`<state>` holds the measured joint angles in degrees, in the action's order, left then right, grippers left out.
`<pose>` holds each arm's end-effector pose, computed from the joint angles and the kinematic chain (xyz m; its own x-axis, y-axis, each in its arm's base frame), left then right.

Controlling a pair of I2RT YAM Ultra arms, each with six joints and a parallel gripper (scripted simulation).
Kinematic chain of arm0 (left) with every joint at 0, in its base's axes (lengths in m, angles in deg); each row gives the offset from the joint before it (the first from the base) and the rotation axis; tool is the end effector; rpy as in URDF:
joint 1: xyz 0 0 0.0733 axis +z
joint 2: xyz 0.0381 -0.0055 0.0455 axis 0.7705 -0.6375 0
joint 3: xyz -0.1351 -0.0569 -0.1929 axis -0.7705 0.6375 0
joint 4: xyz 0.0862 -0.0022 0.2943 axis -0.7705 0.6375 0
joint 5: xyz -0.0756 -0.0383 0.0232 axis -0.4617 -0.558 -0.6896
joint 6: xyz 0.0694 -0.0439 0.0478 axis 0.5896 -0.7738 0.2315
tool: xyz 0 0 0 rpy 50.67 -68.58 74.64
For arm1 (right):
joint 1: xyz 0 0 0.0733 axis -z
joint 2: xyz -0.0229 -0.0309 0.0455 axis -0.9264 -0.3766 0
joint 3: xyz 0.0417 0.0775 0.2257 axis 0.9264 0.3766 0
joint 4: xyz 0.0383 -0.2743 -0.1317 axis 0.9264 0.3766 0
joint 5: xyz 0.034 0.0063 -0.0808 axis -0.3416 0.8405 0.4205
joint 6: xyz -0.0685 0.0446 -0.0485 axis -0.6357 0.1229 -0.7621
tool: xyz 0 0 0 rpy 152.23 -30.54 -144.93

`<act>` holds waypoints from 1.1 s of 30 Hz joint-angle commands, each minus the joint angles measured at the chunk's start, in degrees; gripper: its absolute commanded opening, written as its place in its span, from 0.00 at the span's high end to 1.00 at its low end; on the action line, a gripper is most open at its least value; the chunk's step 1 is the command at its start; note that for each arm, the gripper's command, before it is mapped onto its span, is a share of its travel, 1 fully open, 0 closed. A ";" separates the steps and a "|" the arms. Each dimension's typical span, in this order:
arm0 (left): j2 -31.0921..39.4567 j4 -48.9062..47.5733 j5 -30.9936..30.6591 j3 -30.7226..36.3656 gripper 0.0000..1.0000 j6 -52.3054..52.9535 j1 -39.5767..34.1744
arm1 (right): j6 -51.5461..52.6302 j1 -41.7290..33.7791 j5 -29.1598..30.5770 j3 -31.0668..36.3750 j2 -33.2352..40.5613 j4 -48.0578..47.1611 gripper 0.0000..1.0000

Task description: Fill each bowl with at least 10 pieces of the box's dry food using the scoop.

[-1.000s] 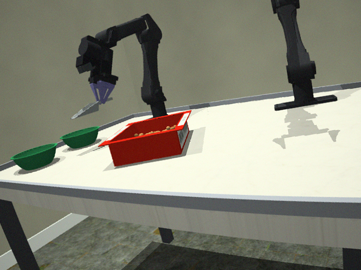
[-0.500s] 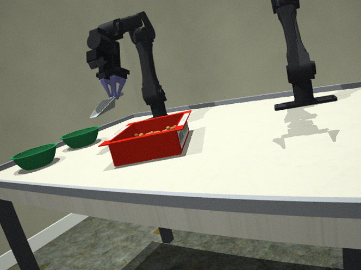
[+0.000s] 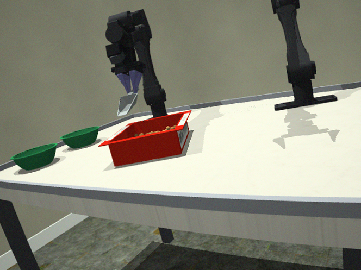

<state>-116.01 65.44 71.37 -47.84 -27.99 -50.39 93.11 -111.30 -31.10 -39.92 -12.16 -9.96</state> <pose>0.3530 0.0010 0.3799 -0.0003 -0.0002 -1.0000 -0.0003 1.0000 -0.0002 0.2526 0.2368 0.2073 -0.7683 -0.5995 -0.2243 -0.6135 0.7897 -0.0091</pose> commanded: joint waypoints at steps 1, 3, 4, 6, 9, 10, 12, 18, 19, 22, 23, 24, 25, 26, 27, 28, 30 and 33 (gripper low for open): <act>0.64 -0.30 -0.01 -0.82 0.00 0.01 -0.01 | 1.01 -3.54 0.49 -4.21 -1.46 2.37 1.00; 0.64 -0.30 -0.01 -0.82 0.00 0.01 -0.01 | 1.30 -5.39 0.73 -5.51 -2.30 3.55 1.00; 0.64 -0.30 -0.01 -0.82 0.00 0.01 -0.01 | 1.40 -5.93 0.90 -5.99 -2.43 3.94 1.00; 0.64 -0.30 -0.01 -0.82 0.00 0.01 -0.01 | 1.48 -6.73 0.99 -6.66 -2.56 4.22 1.00; 0.64 -0.30 -0.01 -0.82 0.00 0.01 -0.01 | 1.48 -6.77 1.02 -6.81 -2.30 4.11 1.00; 0.64 -0.30 -0.01 -0.82 0.00 0.01 -0.01 | 1.42 -5.59 1.25 -6.69 -1.67 3.03 1.00; 0.64 -0.30 -0.01 -0.82 0.00 0.01 -0.01 | 0.51 -6.64 0.74 -6.99 -1.32 1.84 1.00; 0.64 -0.30 -0.01 -0.82 0.00 0.01 -0.01 | 0.56 -6.47 0.40 -6.62 -1.91 1.74 1.00; 0.64 -0.30 -0.01 -0.82 0.00 0.01 -0.01 | 0.56 -6.56 0.40 -7.04 -1.59 1.73 1.00; 0.64 -0.30 -0.01 -0.82 0.00 0.01 -0.01 | -0.11 -5.47 -0.37 -7.62 -5.90 3.71 1.00; 0.64 -0.30 -0.01 -0.82 0.00 0.01 -0.01 | -0.18 -5.39 -0.42 -7.95 -6.37 4.50 1.00; 0.64 -0.30 -0.01 -0.82 0.00 0.01 -0.01 | 0.00 -5.41 -0.15 -7.99 -5.81 2.82 1.00; 0.64 -0.30 -0.01 -0.82 0.00 0.01 -0.01 | 0.00 -5.41 -0.15 -7.99 -5.81 2.82 1.00; 0.64 -0.30 -0.01 -0.82 0.00 0.01 -0.01 | 0.00 -5.41 -0.15 -7.99 -5.81 2.82 1.00; 0.64 -0.30 -0.01 -0.82 0.00 0.01 -0.01 | -0.32 -5.28 -0.51 -8.65 -5.98 5.14 1.00; 0.64 -0.30 -0.01 -0.82 0.00 0.01 -0.01 | -0.41 -4.97 -0.56 -9.55 -6.77 5.42 1.00; 0.64 -0.30 -0.01 -0.82 0.00 0.01 -0.01 | -0.58 -4.92 -0.64 -9.87 -8.34 5.36 1.00; 0.64 -0.30 -0.01 -0.82 0.00 0.01 -0.01 | -0.82 -4.68 -0.80 -10.94 -9.82 6.58 1.00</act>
<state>-116.01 65.44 71.37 -47.84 -27.97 -50.39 92.98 -116.67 -31.45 -47.90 -21.27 -4.41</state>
